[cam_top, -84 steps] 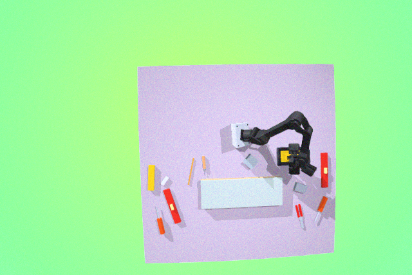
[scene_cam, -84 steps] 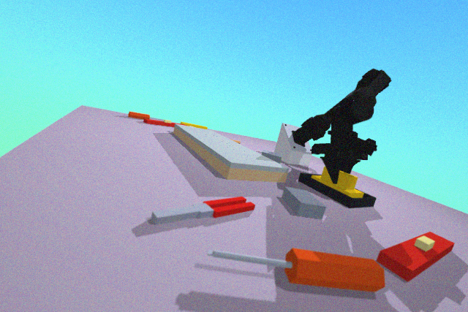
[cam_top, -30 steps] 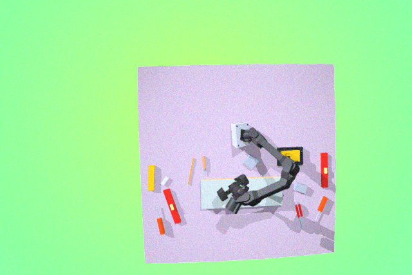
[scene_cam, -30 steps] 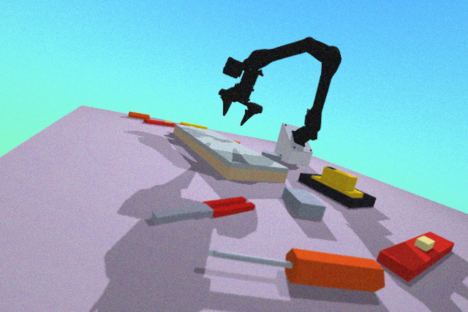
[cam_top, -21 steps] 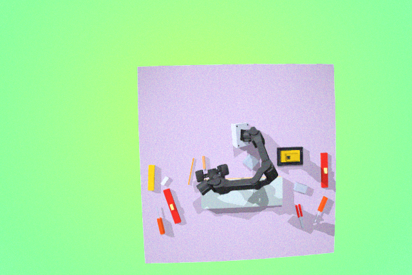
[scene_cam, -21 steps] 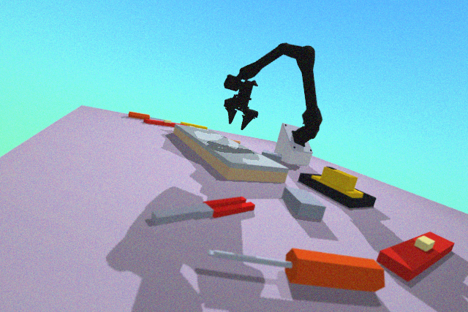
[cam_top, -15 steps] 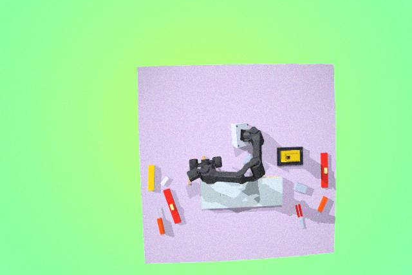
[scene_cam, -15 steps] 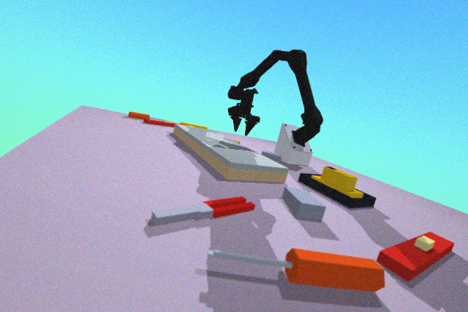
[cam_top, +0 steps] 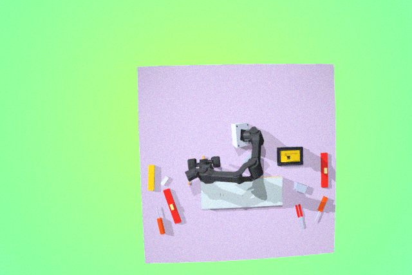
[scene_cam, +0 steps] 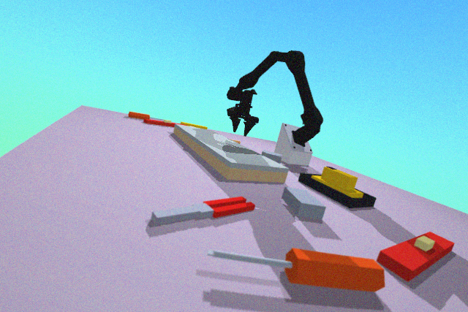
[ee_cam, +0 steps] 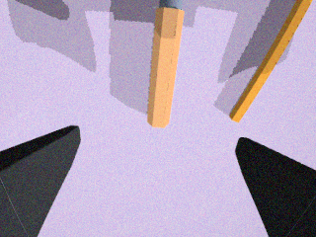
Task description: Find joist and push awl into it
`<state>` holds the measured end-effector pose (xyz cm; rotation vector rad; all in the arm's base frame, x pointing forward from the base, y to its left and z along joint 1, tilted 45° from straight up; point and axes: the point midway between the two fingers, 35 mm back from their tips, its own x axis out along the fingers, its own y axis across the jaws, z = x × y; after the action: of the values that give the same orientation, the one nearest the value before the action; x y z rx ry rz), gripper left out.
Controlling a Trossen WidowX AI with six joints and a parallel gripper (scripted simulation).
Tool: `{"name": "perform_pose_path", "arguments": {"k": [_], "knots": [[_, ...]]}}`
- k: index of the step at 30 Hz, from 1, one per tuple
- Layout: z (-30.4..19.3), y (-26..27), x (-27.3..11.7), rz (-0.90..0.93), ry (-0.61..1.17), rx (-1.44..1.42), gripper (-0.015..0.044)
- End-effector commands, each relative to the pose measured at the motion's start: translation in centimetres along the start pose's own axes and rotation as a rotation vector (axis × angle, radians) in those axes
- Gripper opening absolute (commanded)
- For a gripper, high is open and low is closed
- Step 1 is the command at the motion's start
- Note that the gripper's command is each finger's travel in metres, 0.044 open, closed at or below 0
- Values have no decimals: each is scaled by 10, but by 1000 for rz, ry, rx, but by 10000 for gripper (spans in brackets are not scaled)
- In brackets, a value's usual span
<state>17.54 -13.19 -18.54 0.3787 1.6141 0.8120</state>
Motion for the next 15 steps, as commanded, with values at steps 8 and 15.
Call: {"name": "perform_pose_path", "arguments": {"k": [8,15], "knots": [[2,0,18,1,0,1,440],[3,0,29,2,0,1,440]]}}
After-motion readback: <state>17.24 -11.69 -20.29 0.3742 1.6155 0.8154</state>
